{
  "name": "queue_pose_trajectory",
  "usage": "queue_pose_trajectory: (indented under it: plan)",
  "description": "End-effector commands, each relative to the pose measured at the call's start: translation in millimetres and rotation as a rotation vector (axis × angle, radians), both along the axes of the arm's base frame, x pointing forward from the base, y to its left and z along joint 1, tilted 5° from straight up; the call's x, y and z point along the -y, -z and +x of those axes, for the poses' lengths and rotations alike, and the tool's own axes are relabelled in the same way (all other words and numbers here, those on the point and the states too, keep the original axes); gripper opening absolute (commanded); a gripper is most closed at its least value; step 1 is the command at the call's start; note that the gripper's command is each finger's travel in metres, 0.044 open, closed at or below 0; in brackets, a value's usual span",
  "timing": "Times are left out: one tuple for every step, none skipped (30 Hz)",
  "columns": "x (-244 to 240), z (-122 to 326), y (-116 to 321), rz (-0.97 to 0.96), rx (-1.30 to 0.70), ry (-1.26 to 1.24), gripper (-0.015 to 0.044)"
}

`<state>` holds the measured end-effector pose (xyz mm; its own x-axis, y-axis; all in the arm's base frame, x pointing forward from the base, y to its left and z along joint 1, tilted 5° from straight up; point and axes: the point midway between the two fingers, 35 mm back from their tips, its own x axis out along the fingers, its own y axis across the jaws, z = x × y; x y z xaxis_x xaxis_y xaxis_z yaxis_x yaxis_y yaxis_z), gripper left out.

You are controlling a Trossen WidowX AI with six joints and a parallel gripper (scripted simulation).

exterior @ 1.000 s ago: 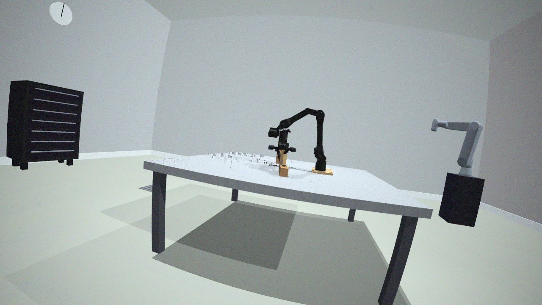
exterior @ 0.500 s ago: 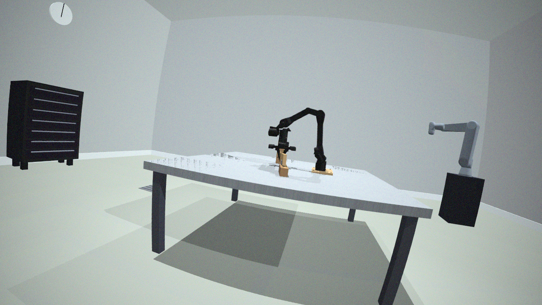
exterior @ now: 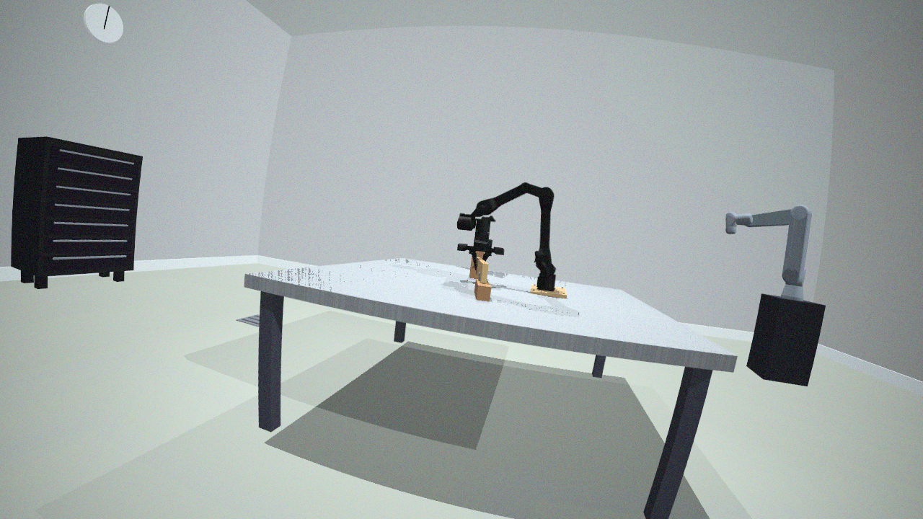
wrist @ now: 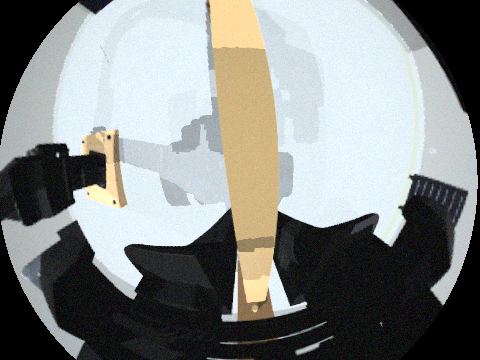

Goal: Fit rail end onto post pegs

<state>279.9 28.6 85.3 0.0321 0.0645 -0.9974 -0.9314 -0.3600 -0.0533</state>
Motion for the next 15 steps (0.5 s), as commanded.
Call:
queue_pose_trajectory:
  plan:
    - [-1.4,2.4,-8.5,0.011,0.02,-0.002,0.0]
    - [-1.3,2.4,-9.0,0.011,0.02,-0.002,0.0]
    - [-1.3,2.3,-9.5,0.011,0.02,-0.002,0.0]
    - [-1.2,2.3,-10.0,0.011,0.02,-0.002,0.0]
    - [-1.2,2.3,-10.4,0.011,0.02,-0.002,0.0]
    - [-1.1,2.2,-10.9,0.011,0.02,-0.002,0.0]
    - [-1.1,2.2,-11.4,0.011,0.02,-0.002,0.0]
    - [-1.1,2.2,-11.9,0.011,0.02,-0.002,0.0]
    - [-1.0,2.1,-12.4,0.011,0.02,-0.002,0.0]
    - [-1.0,2.1,-12.9,0.011,0.02,-0.002,0.0]
    - [-0.9,2.1,-13.4,0.011,0.02,-0.002,0.0]
    - [-0.9,2.0,-13.9,0.011,0.02,-0.002,0.0]
    - [-0.9,2.0,-14.4,0.011,0.02,-0.002,0.0]
    - [-0.8,2.0,-14.8,0.011,0.02,-0.002,0.0]
    - [-0.8,2.0,-14.8,0.011,0.02,-0.002,0.0]
